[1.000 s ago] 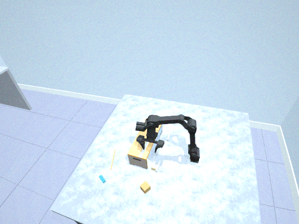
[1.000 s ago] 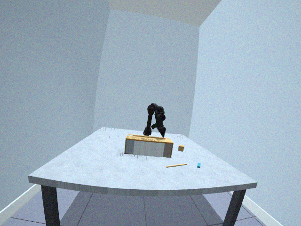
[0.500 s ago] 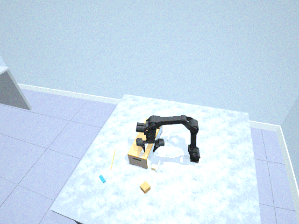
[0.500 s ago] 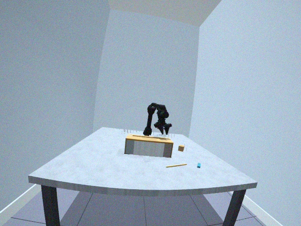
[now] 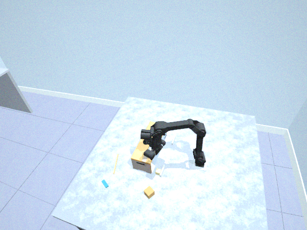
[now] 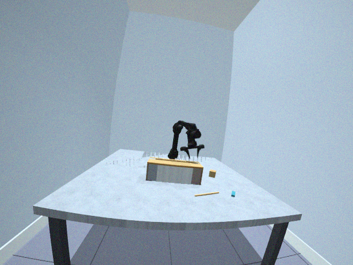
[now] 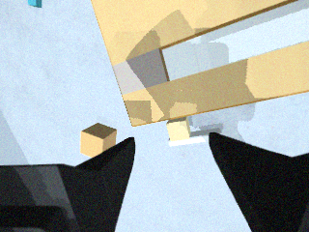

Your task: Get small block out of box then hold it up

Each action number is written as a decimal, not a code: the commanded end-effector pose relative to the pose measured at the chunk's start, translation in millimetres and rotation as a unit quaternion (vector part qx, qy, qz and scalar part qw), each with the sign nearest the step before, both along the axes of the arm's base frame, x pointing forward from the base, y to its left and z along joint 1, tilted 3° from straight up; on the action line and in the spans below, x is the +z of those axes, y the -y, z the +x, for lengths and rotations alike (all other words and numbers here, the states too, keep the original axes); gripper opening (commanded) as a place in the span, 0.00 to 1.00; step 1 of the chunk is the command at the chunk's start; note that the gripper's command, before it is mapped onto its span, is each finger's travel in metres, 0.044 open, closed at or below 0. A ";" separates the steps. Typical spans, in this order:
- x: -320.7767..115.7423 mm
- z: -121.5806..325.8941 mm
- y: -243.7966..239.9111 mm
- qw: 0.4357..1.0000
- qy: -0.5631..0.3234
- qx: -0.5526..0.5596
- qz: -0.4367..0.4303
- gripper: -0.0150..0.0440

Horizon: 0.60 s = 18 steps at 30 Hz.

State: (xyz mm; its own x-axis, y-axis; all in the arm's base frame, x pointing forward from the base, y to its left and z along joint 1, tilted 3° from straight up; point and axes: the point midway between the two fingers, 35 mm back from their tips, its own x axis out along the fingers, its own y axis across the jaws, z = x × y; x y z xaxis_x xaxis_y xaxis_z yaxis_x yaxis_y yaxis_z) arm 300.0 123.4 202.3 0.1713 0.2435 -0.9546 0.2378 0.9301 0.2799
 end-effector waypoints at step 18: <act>3.6 -18.3 -18.5 0.555 0.177 0.770 -0.261 0.74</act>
